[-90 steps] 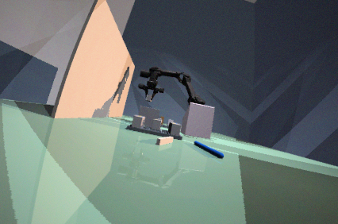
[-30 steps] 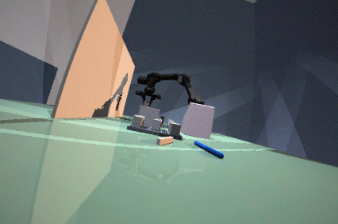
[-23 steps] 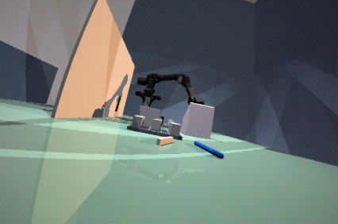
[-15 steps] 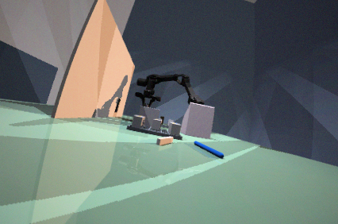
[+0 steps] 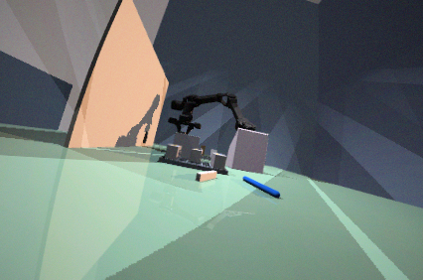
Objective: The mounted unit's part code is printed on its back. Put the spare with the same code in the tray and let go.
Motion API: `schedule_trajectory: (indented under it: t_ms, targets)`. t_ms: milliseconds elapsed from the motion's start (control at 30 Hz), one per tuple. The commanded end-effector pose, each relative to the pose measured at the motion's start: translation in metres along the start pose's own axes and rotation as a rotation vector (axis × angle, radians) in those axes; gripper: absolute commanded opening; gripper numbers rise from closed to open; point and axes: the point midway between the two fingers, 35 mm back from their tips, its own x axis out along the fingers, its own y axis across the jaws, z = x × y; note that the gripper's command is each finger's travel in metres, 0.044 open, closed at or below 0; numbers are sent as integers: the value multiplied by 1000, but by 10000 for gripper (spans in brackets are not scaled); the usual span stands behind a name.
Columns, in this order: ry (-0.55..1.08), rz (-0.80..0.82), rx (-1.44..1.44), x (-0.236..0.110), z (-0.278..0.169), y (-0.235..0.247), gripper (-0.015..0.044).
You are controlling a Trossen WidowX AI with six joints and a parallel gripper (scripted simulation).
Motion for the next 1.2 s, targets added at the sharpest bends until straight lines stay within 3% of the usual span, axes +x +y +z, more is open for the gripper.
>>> schedule_trajectory:
  t_ms: [0, 1167]
  targets:
    - [-4, 1, -6, 5, 2, 1, 0]
    - [1, 0, -7, 38, 0, 4, 0]
